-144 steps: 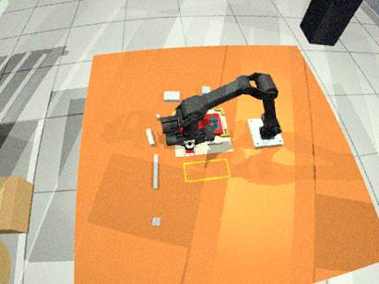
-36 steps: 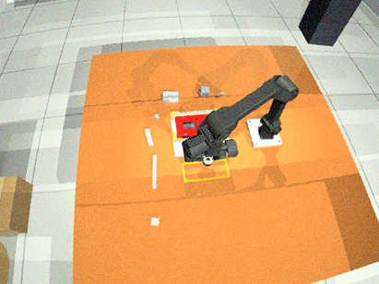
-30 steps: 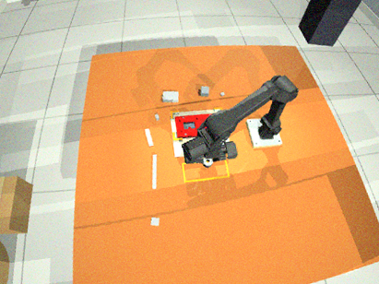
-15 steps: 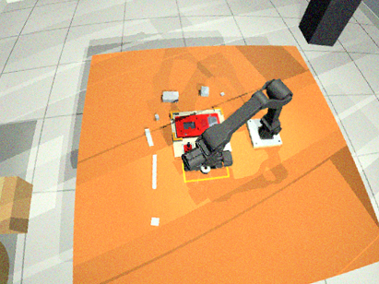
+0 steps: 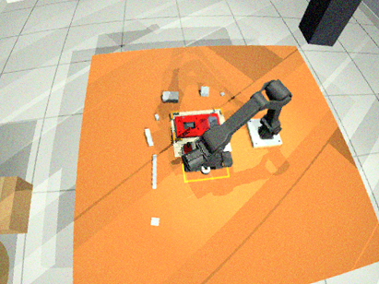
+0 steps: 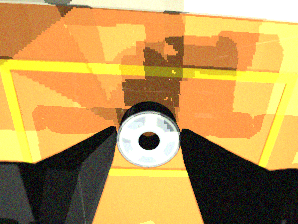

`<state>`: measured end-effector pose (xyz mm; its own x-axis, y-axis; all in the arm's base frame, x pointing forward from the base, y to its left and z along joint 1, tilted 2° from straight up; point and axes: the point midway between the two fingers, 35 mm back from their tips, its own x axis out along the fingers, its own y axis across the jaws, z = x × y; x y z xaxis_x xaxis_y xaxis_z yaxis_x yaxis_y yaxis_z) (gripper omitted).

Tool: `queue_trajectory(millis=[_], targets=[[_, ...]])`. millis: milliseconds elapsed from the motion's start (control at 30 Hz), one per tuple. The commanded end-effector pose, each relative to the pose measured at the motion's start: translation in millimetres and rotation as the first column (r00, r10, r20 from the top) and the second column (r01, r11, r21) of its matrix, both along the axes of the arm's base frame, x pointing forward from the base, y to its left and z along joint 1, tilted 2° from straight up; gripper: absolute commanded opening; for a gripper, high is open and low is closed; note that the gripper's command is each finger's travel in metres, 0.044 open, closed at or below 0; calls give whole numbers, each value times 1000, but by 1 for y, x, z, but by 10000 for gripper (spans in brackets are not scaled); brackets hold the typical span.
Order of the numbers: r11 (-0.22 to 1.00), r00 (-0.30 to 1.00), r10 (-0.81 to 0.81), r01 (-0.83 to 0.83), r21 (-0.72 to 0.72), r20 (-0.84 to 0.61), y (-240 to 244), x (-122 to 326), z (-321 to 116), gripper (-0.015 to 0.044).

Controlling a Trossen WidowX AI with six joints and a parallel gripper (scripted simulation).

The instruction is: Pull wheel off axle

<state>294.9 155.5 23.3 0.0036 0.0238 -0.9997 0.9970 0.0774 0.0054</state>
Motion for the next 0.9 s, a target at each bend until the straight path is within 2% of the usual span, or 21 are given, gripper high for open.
queue_trajectory(millis=[0, 200, 367, 533, 733, 867], targets=[[1000, 1000, 0, 0, 0, 0, 0, 1, 6, 300], [1000, 1000, -4, 4, 6, 1, -1, 0, 58, 300], [1000, 1000, -4, 4, 6, 1, -2, 0, 60, 300], [1000, 1000, -5, 5, 3, 3, -17, -26, 74, 431], [1000, 1000, -4, 4, 2, -4, -42, -73, 101, 440], [1000, 1000, -4, 4, 2, -5, -45, -79, 103, 440]])
